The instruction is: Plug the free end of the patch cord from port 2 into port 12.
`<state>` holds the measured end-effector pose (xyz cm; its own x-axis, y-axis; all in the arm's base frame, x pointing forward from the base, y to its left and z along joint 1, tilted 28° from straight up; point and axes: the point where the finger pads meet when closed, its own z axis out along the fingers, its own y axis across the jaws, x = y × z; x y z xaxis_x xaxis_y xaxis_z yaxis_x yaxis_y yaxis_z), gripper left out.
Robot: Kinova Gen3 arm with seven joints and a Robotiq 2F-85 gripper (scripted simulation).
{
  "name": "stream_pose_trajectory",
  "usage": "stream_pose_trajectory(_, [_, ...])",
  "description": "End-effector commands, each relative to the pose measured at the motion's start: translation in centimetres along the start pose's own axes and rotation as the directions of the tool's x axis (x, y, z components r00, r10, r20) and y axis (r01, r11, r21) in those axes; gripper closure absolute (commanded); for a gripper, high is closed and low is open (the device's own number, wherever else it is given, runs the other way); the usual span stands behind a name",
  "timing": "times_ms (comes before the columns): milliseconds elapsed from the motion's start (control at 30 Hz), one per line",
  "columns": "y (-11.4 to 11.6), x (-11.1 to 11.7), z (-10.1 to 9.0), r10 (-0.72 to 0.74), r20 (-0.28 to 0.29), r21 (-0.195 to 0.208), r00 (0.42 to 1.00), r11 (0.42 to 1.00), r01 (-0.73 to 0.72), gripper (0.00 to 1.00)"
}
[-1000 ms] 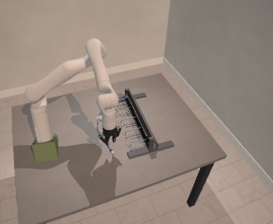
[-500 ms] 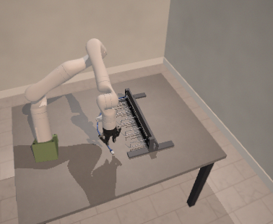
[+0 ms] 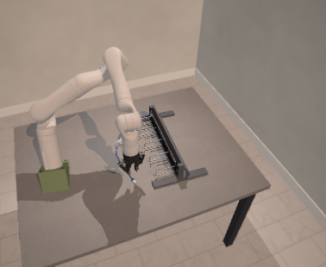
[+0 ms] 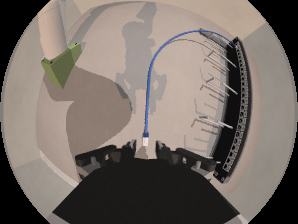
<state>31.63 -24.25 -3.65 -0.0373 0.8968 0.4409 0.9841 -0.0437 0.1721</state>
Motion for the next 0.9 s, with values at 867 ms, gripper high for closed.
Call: stream_pose_trajectory(867, [-0.1,0.0,4.8,0.001,-0.001,0.001,1.000,1.000,-0.001,0.63])
